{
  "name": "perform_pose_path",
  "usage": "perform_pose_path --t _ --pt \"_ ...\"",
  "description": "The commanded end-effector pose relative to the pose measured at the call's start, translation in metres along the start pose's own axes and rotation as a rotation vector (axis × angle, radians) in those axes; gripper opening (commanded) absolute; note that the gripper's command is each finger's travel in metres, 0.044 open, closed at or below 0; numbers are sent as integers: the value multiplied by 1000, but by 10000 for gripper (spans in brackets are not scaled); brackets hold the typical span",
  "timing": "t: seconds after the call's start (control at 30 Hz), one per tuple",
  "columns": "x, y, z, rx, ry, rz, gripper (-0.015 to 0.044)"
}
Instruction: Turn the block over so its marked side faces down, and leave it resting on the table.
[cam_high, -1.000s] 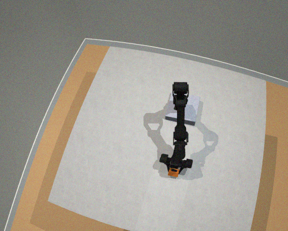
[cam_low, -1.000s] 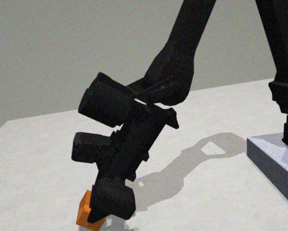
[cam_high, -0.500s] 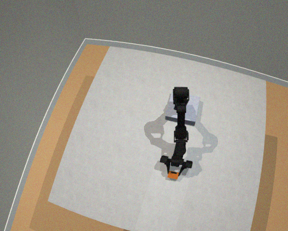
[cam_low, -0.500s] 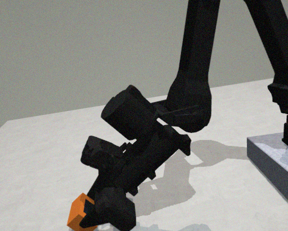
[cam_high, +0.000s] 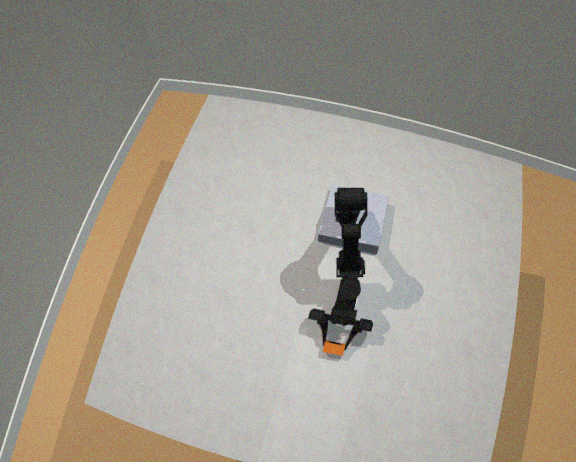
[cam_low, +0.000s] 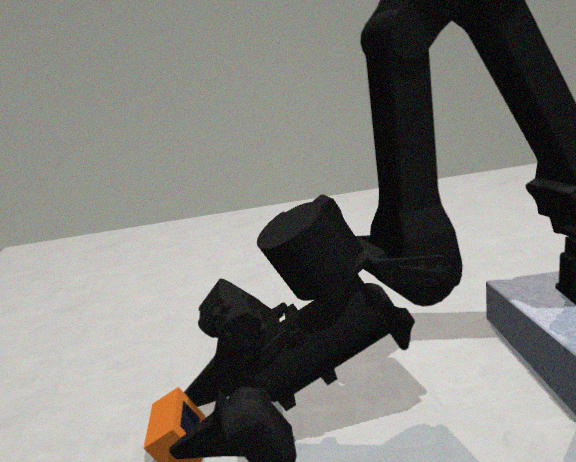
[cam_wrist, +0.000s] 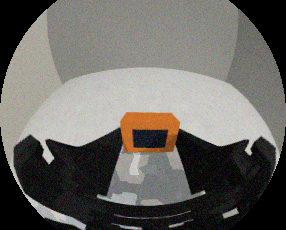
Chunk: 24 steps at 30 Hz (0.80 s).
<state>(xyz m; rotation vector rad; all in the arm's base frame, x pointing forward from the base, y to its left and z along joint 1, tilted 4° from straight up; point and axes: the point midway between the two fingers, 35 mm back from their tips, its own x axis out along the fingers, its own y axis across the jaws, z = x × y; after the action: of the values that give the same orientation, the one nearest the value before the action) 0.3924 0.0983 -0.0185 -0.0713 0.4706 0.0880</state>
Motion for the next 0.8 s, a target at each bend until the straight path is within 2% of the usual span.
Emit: perform_pose_path --t 0.0,0.5,0.77 --pt "-5 -2 -2 -6 -26 -8 0" --pt "-6 -2 0 -6 -45 -8 0" --pt "-6 -2 0 -6 -45 -8 210"
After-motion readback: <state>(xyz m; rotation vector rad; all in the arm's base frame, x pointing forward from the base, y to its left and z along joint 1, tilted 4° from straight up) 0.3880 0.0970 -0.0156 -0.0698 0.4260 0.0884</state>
